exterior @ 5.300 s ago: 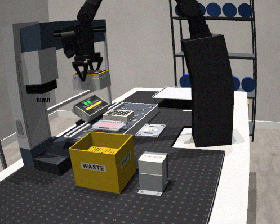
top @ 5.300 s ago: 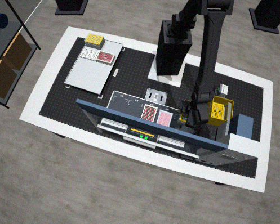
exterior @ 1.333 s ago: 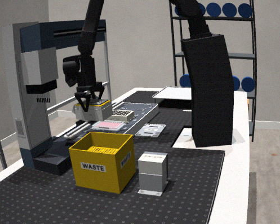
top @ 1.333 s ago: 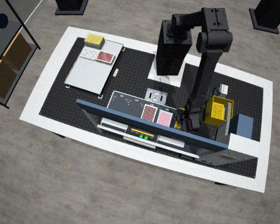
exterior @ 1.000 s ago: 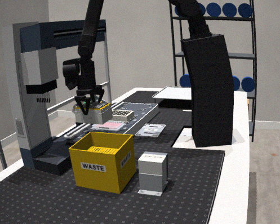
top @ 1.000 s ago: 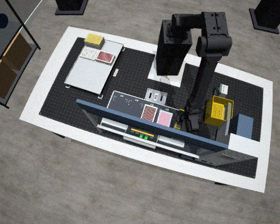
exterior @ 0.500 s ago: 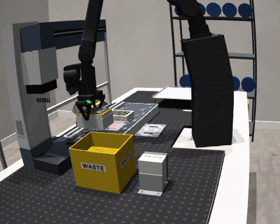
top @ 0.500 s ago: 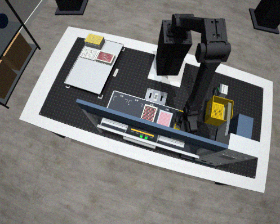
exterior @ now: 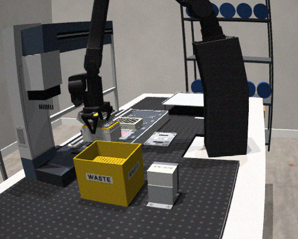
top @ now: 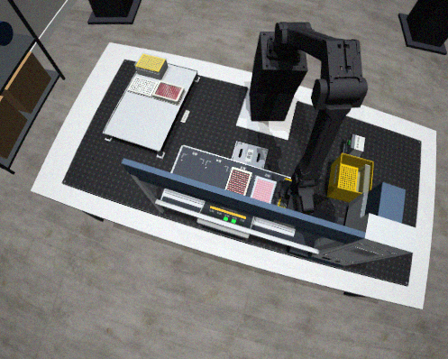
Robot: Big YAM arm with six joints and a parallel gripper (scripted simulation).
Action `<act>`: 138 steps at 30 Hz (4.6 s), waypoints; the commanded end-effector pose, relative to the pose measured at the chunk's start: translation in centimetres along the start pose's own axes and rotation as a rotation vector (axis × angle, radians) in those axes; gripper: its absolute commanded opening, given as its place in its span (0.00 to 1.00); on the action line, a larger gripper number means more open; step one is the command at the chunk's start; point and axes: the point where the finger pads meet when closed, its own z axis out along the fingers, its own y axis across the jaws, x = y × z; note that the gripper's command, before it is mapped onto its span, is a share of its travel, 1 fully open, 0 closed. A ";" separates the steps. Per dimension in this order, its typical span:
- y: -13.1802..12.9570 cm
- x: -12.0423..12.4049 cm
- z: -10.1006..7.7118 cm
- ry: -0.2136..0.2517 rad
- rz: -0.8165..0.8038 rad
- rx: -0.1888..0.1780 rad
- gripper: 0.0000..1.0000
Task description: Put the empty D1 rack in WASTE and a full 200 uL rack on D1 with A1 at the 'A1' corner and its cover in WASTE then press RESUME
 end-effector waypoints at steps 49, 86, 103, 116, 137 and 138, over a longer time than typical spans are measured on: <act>-0.6 -0.1 2.8 0.012 -0.003 0.007 0.00; -0.6 -0.3 2.9 0.004 -0.003 0.003 0.00; -0.4 -0.6 3.3 -0.009 -0.003 -0.002 0.00; -0.4 -0.7 3.7 -0.010 -0.002 -0.002 0.00; -0.4 -0.6 3.9 -0.010 -0.002 -0.002 0.00; -0.4 -0.6 3.9 -0.010 -0.002 -0.002 0.00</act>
